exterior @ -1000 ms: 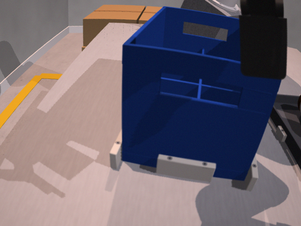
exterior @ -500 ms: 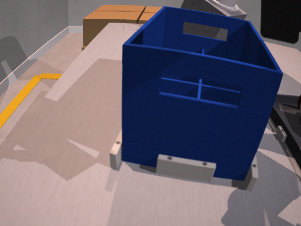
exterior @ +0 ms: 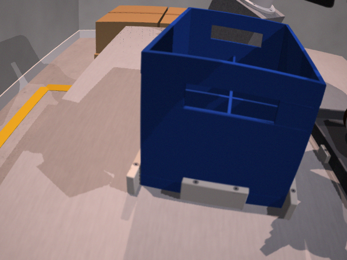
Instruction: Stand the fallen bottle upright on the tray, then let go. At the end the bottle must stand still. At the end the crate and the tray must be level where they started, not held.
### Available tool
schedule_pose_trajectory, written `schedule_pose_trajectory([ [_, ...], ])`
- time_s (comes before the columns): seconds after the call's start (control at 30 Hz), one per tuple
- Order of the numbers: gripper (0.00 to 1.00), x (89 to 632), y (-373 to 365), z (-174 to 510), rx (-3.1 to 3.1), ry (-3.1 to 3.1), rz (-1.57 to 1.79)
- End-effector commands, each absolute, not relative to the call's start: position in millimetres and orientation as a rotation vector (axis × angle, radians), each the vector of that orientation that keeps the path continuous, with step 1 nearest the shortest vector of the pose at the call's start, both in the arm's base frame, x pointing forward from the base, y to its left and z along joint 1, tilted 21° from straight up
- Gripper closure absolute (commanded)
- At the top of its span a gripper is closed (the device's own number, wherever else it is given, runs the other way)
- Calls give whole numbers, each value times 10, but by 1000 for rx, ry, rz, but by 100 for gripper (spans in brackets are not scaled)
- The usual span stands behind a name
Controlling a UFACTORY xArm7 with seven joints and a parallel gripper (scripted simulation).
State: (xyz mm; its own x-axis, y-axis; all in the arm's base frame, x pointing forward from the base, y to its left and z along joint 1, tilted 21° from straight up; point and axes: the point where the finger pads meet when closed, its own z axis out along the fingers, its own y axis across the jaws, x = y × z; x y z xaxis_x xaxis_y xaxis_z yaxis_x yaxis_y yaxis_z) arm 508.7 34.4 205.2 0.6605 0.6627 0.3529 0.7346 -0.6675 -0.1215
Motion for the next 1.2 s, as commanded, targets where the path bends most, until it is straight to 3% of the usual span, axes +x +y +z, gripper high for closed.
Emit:
schedule_pose_trajectory([
  [0.0, 0, 4942, 332, 2138, -2708, -999, -320],
  [1.17, 0, 4029, 17, 2488, -3131, -38, -4],
])
